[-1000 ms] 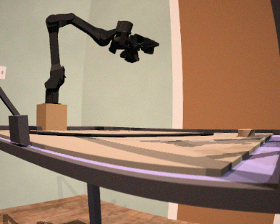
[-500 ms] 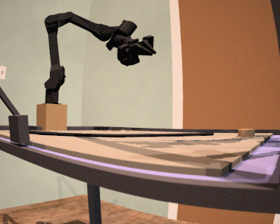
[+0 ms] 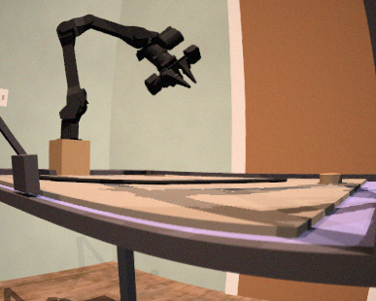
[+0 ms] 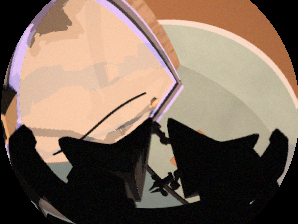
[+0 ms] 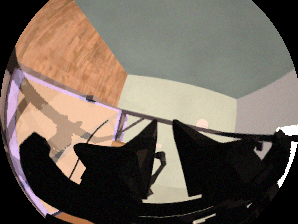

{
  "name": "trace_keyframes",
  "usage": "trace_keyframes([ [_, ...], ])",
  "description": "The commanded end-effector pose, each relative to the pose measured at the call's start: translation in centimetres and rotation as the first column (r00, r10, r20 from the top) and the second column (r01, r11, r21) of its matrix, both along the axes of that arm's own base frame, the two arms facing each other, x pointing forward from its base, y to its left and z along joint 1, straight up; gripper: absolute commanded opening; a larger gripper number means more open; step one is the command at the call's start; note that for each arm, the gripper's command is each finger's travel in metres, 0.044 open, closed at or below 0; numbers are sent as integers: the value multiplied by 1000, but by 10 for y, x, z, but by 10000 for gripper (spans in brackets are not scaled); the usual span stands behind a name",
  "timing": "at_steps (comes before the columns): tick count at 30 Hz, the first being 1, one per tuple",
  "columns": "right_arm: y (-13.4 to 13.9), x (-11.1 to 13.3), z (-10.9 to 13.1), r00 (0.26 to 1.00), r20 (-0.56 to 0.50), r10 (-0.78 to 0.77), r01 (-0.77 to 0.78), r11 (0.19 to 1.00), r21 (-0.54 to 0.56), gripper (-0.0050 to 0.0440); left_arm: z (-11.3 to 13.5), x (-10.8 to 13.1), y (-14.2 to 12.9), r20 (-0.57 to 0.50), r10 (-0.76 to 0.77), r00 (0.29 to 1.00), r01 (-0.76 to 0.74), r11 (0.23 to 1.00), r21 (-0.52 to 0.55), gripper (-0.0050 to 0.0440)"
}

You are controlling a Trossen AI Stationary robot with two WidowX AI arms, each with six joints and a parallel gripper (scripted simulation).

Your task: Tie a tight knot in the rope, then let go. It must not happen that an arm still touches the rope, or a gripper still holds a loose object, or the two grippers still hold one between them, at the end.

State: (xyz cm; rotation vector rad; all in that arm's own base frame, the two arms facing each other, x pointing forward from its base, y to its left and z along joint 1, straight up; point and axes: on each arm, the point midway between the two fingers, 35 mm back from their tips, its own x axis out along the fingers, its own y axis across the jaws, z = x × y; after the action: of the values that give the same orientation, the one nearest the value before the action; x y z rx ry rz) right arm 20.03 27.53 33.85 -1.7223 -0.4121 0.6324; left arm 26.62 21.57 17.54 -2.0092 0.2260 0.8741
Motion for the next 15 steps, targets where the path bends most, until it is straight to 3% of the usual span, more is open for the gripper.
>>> trace_keyframes([
  [1, 5, 18, -11, 982, -180, -49, 54, 998, 26, 85, 9, -12, -5, -106, -103, 989, 117, 984, 135, 85],
  [3, 5, 26, -20, 962, -262, -76, 86, 996, 26, 85, 6, -18, -9, -165, -146, 975, 173, 971, 166, 85],
  [5, 5, 26, -20, 962, -262, -76, 86, 996, 26, 85, 6, -18, -9, -165, -146, 975, 173, 971, 166, 85],
  [6, 2, 27, -32, 943, -318, -102, 104, 994, -11, 85, 4, -21, -11, -195, -168, 966, 203, 962, 180, 85],
  [9, 3, 43, -44, 865, -473, -165, 194, 981, 13, 85, -1, -37, -19, -324, -261, 909, 340, 915, 217, 85],
  [15, -6, 57, -71, 687, -672, -277, 341, 939, -38, 85, -7, -59, -32, -483, -381, 789, 529, 820, 217, 85],
])
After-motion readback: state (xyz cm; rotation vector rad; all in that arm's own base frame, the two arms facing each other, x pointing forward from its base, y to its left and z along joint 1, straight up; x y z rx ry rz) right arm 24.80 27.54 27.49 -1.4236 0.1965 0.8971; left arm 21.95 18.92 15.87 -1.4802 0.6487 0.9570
